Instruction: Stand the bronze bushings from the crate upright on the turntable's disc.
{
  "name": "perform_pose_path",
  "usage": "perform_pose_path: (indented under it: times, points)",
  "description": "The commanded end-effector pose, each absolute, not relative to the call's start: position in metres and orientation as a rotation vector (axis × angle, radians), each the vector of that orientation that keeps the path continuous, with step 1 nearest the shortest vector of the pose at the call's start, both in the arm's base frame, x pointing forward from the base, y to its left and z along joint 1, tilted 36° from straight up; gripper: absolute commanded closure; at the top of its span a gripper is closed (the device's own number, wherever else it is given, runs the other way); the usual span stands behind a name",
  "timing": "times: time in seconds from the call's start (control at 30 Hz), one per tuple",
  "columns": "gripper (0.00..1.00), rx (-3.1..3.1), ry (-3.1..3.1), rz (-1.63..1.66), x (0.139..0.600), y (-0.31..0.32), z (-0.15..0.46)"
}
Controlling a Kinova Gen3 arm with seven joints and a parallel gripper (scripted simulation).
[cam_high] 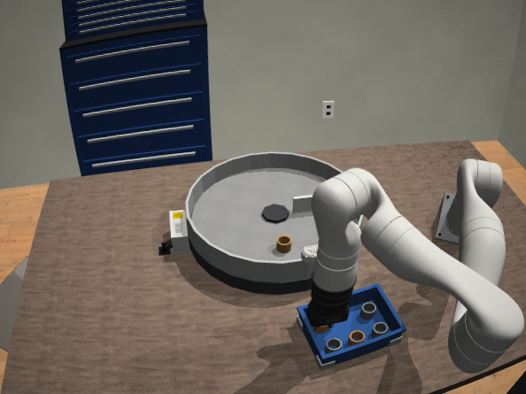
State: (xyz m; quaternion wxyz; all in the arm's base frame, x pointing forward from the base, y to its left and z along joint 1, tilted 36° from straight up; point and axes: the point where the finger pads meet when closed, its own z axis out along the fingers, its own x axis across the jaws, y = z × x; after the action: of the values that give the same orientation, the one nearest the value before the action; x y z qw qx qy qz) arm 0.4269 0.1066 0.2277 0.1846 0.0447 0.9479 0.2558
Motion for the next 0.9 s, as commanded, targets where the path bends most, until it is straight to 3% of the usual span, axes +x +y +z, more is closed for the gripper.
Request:
perform_pose_path:
  times: [0.0, 0.87]
  points:
    - [1.00, 0.122, 2.668, 0.717, 0.425, 0.102, 0.233]
    - [1.00, 0.120, 2.669, 0.715, 0.388, 0.057, 0.312]
